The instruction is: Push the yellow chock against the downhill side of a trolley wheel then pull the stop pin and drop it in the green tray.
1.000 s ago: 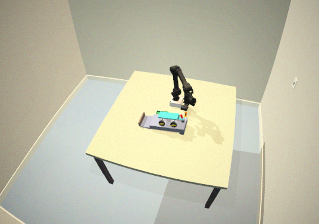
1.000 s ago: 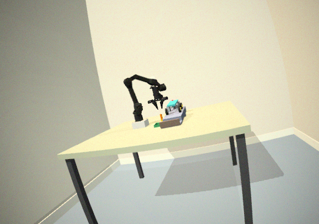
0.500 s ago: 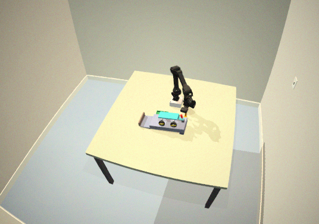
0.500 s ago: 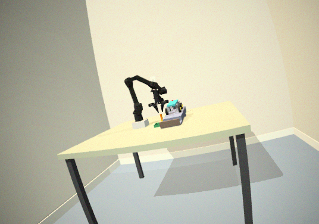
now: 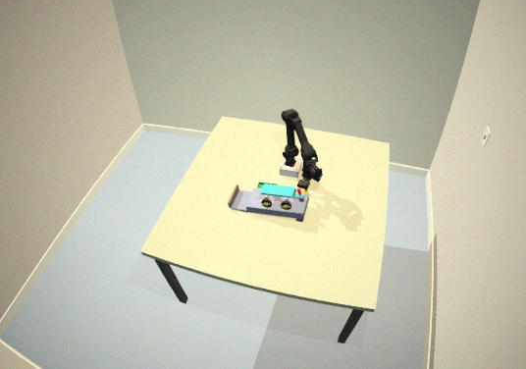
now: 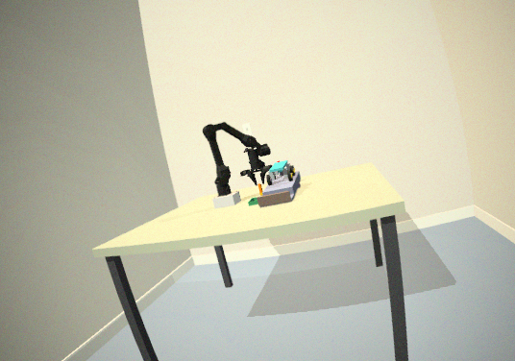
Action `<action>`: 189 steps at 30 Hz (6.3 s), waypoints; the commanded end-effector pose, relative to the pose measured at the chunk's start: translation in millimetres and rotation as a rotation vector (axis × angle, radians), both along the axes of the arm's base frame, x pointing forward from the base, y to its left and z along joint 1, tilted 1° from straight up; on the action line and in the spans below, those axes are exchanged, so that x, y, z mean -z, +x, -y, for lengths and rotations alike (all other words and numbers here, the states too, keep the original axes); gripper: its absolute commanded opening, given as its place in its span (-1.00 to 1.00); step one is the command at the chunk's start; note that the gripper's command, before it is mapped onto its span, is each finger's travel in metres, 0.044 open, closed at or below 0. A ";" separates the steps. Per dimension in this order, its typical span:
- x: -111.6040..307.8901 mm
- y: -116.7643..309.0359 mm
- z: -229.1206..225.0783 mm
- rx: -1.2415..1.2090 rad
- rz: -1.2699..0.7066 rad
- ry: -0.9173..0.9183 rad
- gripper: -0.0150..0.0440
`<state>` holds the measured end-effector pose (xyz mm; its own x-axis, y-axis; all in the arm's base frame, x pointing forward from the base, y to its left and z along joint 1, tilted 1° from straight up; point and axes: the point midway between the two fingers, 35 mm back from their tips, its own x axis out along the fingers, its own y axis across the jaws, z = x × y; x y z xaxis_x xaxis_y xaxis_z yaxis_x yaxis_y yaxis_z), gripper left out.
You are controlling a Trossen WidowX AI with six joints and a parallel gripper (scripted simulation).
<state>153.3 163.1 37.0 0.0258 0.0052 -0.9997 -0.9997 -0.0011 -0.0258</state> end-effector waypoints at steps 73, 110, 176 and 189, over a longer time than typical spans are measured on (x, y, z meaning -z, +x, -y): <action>-85.1 -5.8 2.9 -0.006 -0.002 -0.007 -0.49; -117.1 -3.8 1.9 0.653 -0.002 0.011 -0.49; -117.0 -3.9 1.8 2.898 -0.001 0.072 -0.49; -116.7 -1.7 6.5 3.019 0.001 0.076 -0.49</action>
